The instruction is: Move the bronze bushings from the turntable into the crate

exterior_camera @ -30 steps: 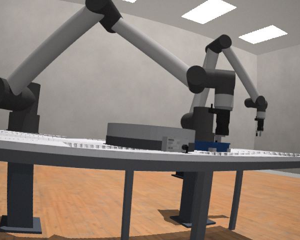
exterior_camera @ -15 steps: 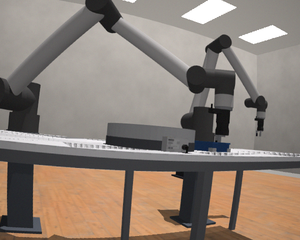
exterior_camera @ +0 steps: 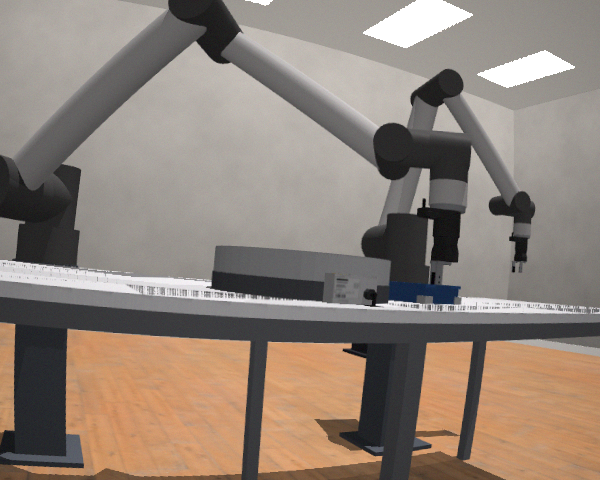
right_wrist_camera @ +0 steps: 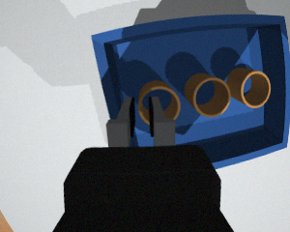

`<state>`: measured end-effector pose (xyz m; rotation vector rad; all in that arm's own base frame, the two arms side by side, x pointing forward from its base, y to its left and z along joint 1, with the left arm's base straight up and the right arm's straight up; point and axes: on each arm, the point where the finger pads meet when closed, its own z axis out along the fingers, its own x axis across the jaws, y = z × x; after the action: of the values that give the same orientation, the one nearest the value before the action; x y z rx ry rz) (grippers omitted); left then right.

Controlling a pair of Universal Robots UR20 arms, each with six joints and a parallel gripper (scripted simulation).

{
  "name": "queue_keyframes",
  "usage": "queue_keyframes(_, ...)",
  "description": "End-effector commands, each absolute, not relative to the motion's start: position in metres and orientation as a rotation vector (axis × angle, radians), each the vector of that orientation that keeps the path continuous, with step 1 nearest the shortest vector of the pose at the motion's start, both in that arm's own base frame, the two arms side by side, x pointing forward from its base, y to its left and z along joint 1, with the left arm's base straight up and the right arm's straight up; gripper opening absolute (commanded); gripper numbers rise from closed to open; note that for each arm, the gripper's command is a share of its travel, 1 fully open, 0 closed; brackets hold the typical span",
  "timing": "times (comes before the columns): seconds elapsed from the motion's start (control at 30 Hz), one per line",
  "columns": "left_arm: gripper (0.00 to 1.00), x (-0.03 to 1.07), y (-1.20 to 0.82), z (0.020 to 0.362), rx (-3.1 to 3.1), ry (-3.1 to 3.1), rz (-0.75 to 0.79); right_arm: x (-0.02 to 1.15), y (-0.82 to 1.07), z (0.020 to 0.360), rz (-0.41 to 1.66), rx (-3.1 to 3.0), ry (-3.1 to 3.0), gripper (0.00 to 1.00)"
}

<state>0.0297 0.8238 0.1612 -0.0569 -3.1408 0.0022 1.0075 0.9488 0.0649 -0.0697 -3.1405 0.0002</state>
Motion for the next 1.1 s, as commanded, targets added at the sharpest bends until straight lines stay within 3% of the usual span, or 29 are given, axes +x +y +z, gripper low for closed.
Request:
queue_keyframes(0.0,1.00,0.030,0.824,0.162,-0.057,-3.141,0.000,1.008,0.949,0.085,-0.002,-0.070,-3.142,0.38)
queue_keyframes(0.33,1.00,0.030,0.824,0.162,-0.057,-3.141,0.000,1.008,0.949,0.131,-0.002,-0.070,-3.142,0.38)
queue_keyframes(1.07,1.00,0.030,0.824,0.162,-0.057,-3.141,0.000,1.008,0.949,0.146,-0.002,-0.070,-3.142,0.38)
